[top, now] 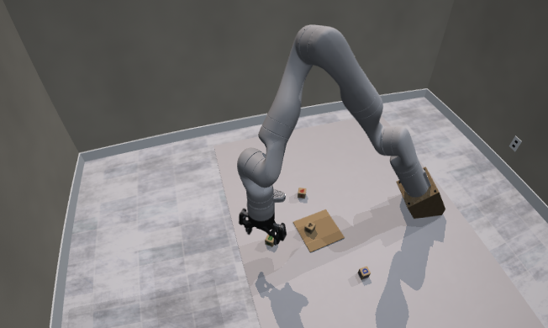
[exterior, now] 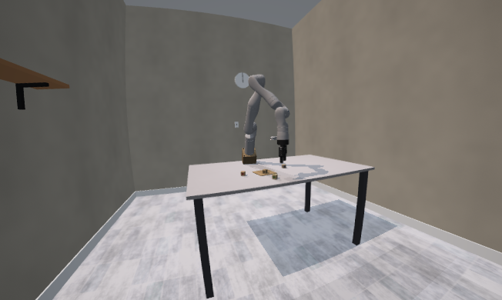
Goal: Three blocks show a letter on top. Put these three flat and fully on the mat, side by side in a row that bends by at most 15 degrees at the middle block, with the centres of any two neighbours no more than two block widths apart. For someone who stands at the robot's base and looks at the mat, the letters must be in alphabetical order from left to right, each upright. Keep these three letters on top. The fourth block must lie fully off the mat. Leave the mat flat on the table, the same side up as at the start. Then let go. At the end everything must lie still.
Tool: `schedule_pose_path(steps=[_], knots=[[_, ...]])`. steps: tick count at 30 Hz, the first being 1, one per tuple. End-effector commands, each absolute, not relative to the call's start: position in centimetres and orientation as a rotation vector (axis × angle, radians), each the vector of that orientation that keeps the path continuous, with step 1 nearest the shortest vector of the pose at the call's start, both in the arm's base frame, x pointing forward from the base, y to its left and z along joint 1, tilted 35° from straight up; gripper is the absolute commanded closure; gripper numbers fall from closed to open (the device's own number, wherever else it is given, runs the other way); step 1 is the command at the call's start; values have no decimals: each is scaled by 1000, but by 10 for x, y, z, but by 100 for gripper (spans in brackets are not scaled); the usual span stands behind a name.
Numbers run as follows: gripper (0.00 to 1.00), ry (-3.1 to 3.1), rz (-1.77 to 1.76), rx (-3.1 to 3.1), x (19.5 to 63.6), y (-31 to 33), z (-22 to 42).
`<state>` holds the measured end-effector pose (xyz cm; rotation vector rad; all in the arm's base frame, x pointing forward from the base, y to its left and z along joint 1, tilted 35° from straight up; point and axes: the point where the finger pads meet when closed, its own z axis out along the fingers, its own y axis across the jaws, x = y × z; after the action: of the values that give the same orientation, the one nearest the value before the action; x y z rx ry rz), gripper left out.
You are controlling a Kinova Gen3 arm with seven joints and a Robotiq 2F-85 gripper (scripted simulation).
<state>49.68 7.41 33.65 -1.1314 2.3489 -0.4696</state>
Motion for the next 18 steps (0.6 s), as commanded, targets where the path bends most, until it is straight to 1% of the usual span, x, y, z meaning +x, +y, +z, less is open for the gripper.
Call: schedule_pose_path(steps=[1,9,13,17,18], knots=[[0,2347,-469,-1131,497,74,337],[0,2350,-471,-1128,491,73,333],[0,2358,-475,-1120,471,71,321],[0,2362,-478,-1116,439,66,301],[0,2362,-478,-1116,439,66,301]])
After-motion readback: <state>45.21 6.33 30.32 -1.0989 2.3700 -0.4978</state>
